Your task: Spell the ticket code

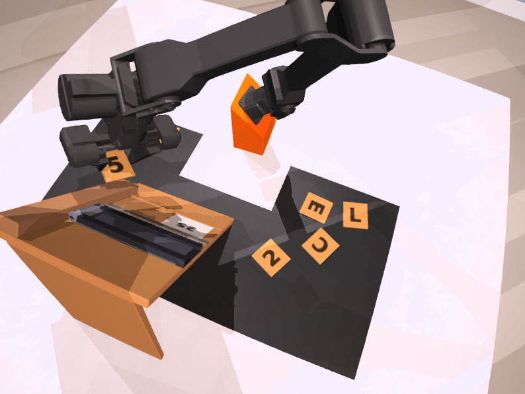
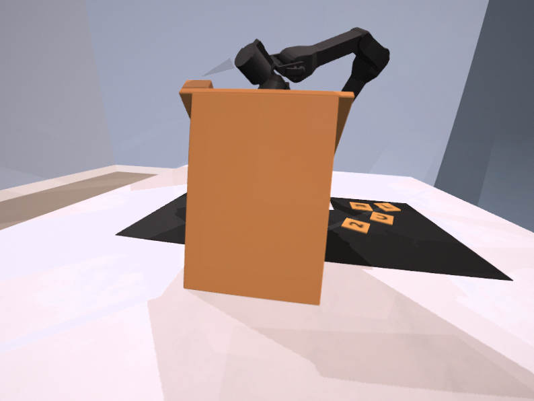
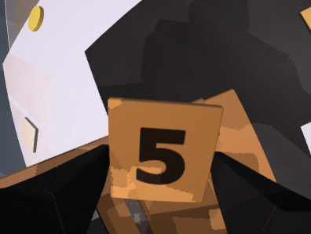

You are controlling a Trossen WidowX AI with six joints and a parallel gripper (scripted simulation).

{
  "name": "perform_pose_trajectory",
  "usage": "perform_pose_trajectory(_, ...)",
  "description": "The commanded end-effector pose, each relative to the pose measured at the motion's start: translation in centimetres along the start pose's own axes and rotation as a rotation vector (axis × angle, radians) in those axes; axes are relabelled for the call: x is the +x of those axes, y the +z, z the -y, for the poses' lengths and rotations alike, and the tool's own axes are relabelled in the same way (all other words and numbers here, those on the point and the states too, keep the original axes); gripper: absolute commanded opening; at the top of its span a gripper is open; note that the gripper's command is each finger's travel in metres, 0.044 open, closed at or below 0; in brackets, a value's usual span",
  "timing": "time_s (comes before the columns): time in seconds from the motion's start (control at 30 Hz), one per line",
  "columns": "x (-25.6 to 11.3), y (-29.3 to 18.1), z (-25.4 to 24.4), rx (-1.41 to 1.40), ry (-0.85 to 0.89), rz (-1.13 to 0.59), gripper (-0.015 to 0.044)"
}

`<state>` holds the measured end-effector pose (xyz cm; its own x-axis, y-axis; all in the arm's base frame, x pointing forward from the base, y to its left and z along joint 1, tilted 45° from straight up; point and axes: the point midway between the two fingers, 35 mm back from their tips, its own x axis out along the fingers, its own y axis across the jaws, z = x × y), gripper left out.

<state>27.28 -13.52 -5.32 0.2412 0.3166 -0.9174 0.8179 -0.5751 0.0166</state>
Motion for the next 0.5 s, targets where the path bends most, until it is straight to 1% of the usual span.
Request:
perform_pose_trajectory(0.0, -0.8, -1.5, -0.2, -0.121, 0.036, -0.012, 0.0000)
perform_pose_trajectory(0.47, -4.2, -7.8, -0.6, -0.561, 0.195, -0.063, 0.0000)
